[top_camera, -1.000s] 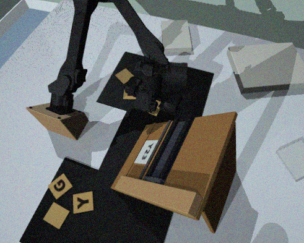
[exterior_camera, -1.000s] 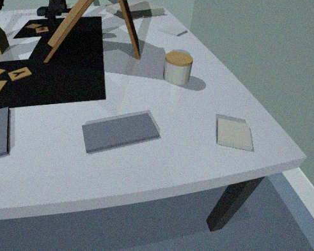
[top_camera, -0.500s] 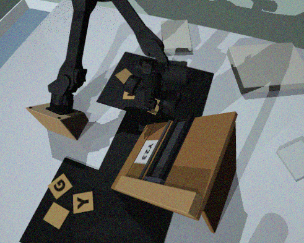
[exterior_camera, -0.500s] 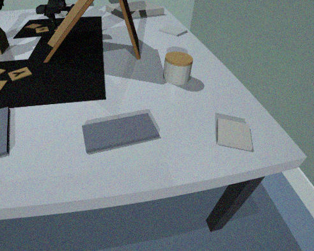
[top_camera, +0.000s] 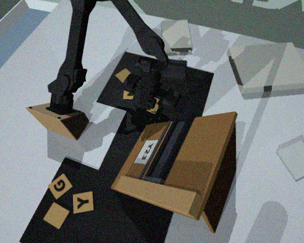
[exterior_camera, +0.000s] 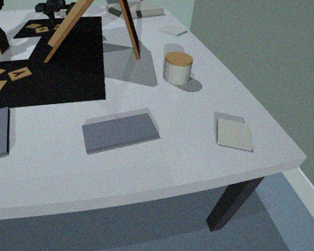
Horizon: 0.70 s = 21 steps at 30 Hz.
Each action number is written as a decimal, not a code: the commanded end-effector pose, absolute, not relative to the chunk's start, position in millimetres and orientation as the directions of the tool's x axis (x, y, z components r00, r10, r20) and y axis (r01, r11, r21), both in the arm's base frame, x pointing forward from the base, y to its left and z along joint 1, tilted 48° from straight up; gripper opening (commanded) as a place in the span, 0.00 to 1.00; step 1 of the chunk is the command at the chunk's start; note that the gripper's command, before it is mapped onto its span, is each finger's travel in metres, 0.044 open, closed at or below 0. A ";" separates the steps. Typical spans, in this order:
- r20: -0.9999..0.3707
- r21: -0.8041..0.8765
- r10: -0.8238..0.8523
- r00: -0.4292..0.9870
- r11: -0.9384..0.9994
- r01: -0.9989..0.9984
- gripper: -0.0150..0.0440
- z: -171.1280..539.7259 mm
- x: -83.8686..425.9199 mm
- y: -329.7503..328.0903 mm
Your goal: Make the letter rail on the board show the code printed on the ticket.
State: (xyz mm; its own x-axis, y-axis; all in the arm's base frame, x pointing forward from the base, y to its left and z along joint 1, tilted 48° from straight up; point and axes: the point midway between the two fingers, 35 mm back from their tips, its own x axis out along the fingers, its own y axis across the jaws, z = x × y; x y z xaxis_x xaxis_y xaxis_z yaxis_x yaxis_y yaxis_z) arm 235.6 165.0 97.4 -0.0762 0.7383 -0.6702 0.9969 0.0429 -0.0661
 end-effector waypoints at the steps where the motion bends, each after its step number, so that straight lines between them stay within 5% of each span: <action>1: -0.667 -0.063 0.741 -0.073 0.042 0.997 0.25 99.5 236.3 162.9; 21: -0.679 0.014 0.733 -0.042 0.069 0.997 0.25 102.3 241.4 155.2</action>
